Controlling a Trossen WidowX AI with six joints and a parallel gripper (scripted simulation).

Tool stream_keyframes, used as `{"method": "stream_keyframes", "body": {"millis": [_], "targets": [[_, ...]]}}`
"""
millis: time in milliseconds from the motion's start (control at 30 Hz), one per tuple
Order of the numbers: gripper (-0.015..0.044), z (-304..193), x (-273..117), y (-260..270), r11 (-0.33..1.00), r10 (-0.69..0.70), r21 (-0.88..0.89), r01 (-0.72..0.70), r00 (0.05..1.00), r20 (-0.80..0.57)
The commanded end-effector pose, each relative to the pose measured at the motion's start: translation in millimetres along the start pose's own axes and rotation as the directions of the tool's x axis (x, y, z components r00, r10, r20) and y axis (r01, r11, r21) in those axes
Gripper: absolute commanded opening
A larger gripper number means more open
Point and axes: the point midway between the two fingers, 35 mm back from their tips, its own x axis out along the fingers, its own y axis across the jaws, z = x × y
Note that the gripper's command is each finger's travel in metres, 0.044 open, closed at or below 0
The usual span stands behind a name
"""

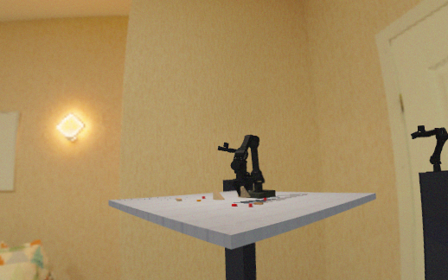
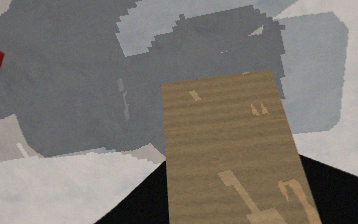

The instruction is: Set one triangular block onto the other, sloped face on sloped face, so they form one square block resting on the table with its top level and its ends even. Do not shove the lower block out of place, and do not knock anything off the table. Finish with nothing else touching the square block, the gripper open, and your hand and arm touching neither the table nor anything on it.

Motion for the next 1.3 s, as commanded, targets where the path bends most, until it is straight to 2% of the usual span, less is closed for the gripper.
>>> {"method": "stream_keyframes", "body": {"millis": [0,467,1267], "targets": [[0.0000,0,0,0,0.995,-0.003,-0.101,0.003,1.000,0.000],[0.0000,0,0,0,0.896,-0.003,-0.445,0.003,1.000,0.001],[0.0000,-1,27,1,0.904,0.000,-0.428,0.000,1.000,-0.001]]}}
